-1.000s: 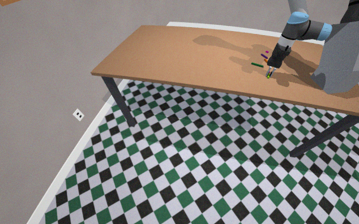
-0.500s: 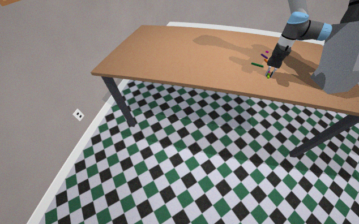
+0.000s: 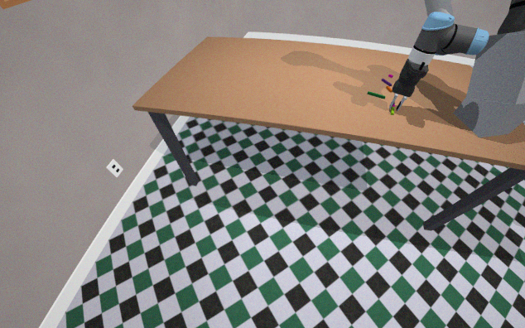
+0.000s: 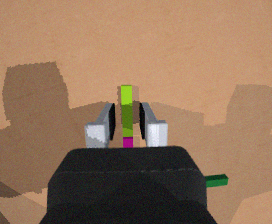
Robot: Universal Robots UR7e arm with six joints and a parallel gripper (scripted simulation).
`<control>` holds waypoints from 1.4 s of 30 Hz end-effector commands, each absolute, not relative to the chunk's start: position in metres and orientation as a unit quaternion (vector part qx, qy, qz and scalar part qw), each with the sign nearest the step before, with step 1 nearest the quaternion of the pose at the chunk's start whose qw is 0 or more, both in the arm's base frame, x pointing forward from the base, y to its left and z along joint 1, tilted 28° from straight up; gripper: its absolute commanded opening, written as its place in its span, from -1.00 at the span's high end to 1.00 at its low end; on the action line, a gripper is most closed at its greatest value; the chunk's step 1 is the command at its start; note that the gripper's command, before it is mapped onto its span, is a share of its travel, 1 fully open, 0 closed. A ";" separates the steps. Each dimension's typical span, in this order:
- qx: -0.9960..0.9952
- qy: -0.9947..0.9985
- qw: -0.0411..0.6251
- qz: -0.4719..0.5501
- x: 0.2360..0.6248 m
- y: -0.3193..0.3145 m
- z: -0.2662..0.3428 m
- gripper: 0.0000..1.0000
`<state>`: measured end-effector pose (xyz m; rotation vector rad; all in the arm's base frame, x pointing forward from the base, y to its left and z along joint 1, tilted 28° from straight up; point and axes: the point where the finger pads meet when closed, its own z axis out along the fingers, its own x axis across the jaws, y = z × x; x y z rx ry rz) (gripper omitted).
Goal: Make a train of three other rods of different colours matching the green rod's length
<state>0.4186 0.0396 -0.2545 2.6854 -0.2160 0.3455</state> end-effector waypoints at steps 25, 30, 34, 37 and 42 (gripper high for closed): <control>0.966 -0.077 0.211 0.125 0.403 0.072 -0.188 -1.00; 0.966 -0.077 0.211 0.125 0.403 0.072 -0.188 -1.00; 0.966 -0.077 0.211 0.125 0.403 0.072 -0.188 -1.00; 0.966 -0.077 0.211 0.125 0.403 0.072 -0.188 -1.00; 0.966 -0.077 0.211 0.125 0.403 0.072 -0.188 -1.00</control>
